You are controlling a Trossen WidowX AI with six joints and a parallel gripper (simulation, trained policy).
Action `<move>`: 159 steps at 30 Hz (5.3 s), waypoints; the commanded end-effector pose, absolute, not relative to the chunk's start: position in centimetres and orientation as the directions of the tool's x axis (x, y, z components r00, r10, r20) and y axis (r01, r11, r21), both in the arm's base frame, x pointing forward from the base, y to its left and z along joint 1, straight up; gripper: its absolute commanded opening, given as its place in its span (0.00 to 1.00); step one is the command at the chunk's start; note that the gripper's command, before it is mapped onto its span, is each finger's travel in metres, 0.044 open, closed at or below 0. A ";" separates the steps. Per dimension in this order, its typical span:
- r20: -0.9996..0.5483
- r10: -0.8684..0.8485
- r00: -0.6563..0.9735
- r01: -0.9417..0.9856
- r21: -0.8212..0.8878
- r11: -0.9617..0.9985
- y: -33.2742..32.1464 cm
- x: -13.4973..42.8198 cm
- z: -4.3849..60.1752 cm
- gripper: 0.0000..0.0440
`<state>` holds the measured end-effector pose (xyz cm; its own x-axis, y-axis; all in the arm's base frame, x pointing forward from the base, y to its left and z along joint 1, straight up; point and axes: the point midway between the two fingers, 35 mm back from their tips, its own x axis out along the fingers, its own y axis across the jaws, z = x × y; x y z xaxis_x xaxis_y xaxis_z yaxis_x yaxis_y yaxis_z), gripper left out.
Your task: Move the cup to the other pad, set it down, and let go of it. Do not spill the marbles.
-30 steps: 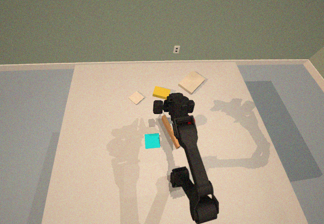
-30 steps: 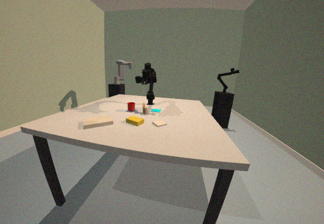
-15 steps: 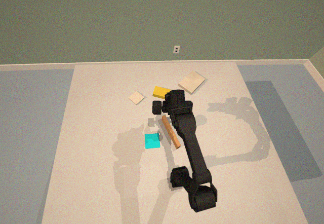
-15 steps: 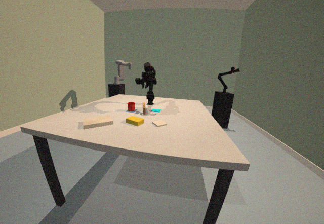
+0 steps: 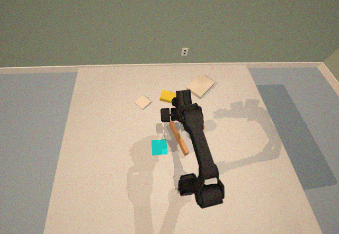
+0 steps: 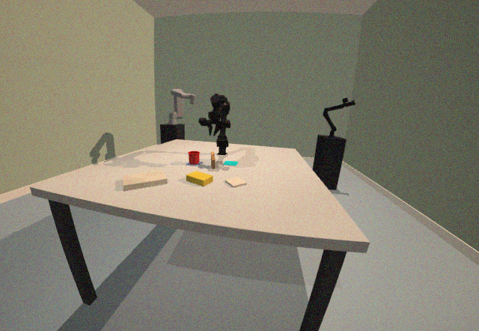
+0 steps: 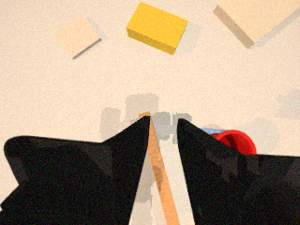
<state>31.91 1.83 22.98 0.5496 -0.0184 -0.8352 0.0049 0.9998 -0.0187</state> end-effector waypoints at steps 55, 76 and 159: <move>-0.993 -0.103 -0.054 -0.357 -0.077 0.931 -7.4 29.7 9.8 0.46; -0.990 -0.075 -0.116 -0.605 0.011 0.796 -7.8 28.6 5.8 0.00; -0.994 -0.026 0.109 -0.919 -0.111 0.377 11.8 23.5 10.6 0.00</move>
<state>23.83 11.60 10.82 0.1010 -0.0246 -0.9946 -0.9201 0.3780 -0.1028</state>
